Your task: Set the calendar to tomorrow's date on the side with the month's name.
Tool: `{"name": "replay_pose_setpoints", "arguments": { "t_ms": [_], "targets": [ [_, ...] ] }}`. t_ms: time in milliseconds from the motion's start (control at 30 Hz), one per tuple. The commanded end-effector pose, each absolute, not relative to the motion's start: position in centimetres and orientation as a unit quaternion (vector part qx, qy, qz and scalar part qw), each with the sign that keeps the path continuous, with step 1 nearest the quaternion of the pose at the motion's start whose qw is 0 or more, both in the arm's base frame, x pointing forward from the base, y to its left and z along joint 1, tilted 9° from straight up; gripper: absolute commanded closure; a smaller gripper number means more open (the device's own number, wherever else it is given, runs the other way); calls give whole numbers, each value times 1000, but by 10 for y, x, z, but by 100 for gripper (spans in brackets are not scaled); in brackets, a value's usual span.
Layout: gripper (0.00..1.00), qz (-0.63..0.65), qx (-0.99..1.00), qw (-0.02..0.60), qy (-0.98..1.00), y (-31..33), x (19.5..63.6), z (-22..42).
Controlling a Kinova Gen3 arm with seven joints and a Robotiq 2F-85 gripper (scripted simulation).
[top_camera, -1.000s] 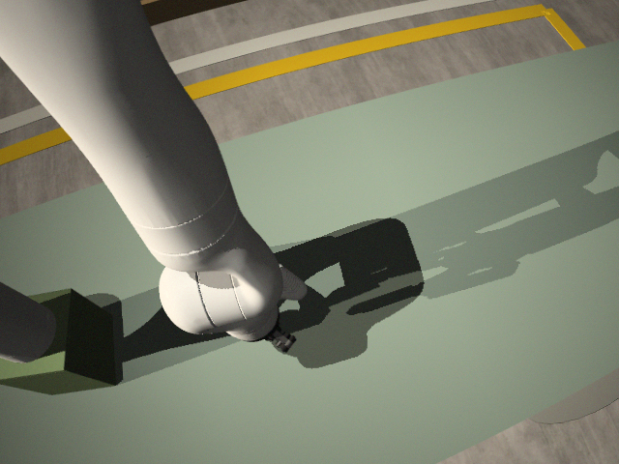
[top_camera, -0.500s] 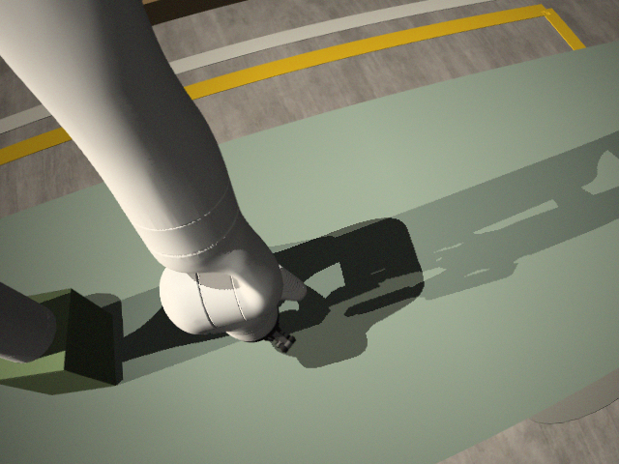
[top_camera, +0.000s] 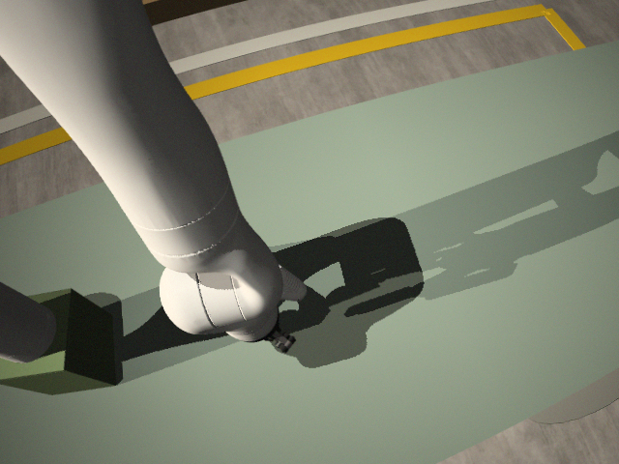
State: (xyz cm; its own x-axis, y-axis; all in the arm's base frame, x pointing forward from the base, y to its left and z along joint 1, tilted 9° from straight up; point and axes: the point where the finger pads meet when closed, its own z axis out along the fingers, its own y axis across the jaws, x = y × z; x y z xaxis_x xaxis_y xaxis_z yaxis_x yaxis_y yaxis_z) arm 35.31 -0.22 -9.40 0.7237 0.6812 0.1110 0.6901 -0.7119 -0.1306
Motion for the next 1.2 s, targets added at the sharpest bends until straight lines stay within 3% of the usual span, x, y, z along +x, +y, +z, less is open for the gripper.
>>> {"name": "replay_pose_setpoints", "arguments": {
  "t_ms": [0,1167],
  "targets": [
    [52,-28,-925,80,-370,-4,355,-95],
    [52,-28,-925,80,-370,-7,356,-95]
  ]
}}
